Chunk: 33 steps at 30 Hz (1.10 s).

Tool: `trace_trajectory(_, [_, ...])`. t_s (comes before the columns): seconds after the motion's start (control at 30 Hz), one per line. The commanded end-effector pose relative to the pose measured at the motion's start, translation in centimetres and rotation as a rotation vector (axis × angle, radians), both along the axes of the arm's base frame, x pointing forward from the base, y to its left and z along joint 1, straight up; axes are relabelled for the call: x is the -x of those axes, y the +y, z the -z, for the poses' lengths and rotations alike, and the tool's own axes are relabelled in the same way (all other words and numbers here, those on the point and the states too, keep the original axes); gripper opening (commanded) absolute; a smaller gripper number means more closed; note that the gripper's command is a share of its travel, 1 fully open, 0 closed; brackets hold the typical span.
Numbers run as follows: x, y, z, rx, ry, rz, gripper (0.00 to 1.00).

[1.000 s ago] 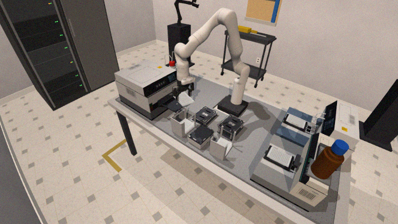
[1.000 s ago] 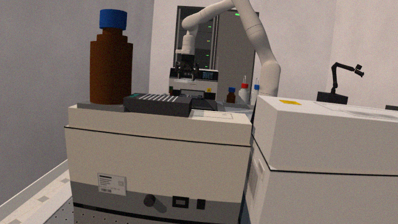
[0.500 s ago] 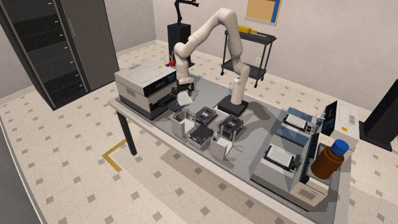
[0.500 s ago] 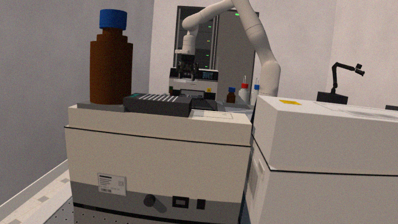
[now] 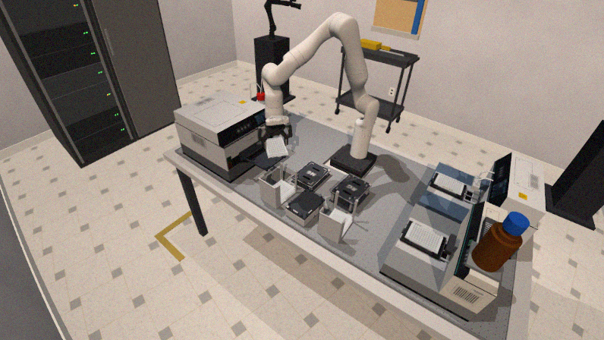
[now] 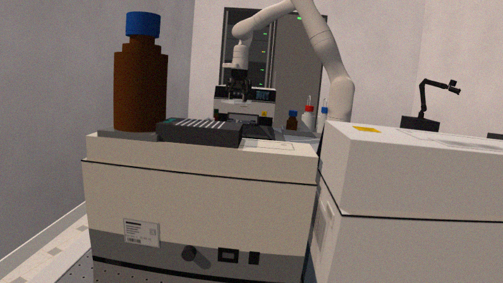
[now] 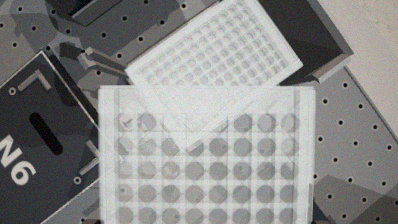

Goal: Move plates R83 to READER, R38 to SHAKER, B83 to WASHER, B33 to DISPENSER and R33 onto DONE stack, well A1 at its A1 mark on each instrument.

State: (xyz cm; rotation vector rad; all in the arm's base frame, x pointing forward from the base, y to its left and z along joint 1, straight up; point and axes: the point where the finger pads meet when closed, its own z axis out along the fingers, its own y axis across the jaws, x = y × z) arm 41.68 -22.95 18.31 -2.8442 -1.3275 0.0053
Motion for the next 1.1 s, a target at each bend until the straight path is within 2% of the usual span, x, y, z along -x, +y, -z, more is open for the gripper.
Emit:
trace_trajectory(0.0, [-0.1, 0.2, 0.0, -0.003, 0.003, 0.022, 0.94])
trace_trajectory(0.13, [-0.1, 0.2, 0.0, -0.003, 0.003, 0.069, 0.94])
trace_trajectory(0.37, [0.7, -2.1, 0.0, -0.003, 0.004, 0.156, 0.94])
trace_trajectory(0.9, [0.6, -1.9, 0.0, -0.002, 0.003, 0.314, 0.94])
trace_trajectory(1.07, [1.3, -3.7, 0.0, -0.002, 0.004, 0.378, 0.94])
